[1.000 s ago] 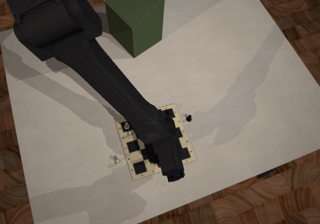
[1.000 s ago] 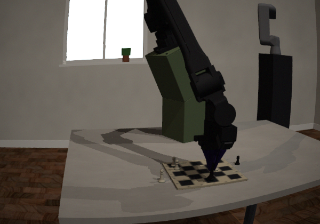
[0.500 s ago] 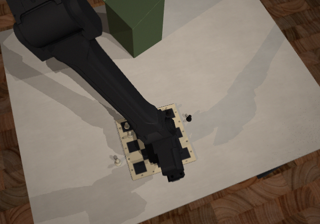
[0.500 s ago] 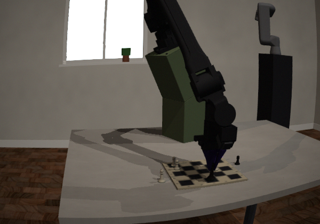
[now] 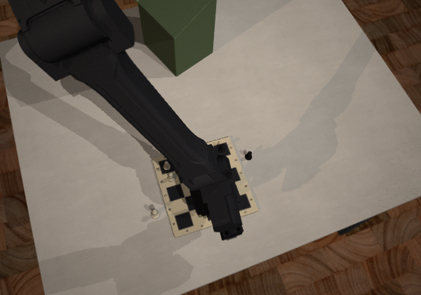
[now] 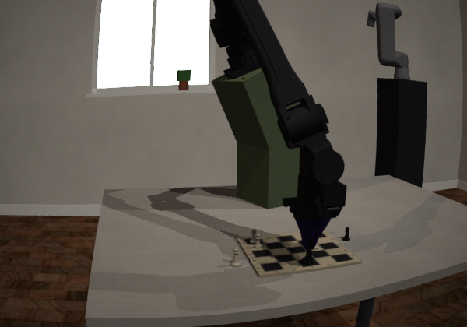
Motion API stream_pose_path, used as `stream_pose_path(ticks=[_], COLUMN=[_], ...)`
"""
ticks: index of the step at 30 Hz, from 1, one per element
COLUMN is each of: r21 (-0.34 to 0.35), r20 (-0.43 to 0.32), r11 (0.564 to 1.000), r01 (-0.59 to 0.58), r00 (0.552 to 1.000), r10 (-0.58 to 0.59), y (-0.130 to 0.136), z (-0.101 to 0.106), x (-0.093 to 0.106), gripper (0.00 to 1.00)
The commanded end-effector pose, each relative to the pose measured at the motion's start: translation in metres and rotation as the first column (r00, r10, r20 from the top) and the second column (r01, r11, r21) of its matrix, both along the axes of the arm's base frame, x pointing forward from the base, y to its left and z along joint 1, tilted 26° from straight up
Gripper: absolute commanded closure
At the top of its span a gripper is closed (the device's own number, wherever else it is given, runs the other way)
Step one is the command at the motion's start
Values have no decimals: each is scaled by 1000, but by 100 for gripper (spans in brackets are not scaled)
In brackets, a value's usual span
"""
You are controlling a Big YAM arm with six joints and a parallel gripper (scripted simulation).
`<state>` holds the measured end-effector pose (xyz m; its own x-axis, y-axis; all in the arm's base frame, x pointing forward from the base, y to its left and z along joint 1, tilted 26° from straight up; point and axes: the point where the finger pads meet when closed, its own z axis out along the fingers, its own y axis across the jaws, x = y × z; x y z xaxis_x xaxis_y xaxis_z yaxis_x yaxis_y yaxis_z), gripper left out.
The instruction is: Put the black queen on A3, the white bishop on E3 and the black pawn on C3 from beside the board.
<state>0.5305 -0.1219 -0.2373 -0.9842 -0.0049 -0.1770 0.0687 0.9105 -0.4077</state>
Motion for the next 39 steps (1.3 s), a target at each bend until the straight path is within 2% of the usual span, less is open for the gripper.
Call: stream_pose_path(ticks=[1,39], r21=[1,1], r20=[-11,-11], r11=[1000,1000], r01=[-7,-7], r00=[1000,1000], r10=[7,7], y=[-2,-2], z=[-7,-7], x=[0,0], gripper=[100,100])
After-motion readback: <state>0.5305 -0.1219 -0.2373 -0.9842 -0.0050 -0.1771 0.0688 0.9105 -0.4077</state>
